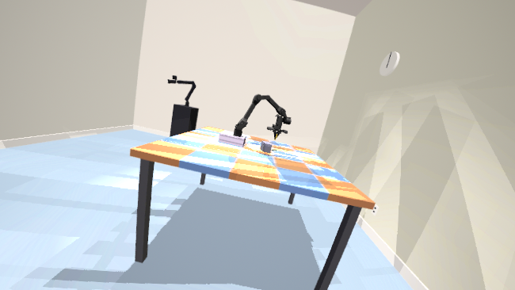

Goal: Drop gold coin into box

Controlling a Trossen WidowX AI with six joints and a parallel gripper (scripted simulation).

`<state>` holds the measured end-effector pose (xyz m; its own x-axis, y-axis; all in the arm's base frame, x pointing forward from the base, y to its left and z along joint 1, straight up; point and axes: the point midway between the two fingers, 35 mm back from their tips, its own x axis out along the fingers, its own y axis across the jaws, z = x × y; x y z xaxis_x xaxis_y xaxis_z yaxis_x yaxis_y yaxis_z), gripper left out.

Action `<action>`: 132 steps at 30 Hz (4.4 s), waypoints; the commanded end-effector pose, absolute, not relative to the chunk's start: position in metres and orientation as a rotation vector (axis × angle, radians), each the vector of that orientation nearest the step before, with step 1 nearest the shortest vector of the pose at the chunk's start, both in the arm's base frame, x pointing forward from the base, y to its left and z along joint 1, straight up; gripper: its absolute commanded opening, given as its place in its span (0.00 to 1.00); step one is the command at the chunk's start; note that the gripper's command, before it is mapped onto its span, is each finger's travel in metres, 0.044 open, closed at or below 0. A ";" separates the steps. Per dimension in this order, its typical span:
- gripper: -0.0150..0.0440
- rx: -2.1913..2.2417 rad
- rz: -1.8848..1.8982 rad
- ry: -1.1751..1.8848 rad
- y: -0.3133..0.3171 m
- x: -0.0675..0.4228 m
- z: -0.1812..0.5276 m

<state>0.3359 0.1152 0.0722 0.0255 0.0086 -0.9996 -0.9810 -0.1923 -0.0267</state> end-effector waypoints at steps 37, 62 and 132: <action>0.25 -1.512 1.480 0.977 0.055 0.307 0.074; 0.25 -1.512 1.481 0.983 0.006 0.269 0.069; 0.25 -1.513 1.484 0.979 0.006 0.268 0.052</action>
<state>0.2689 0.0061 0.0540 0.0208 0.0000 -0.9998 -0.9204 -0.3906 -0.0191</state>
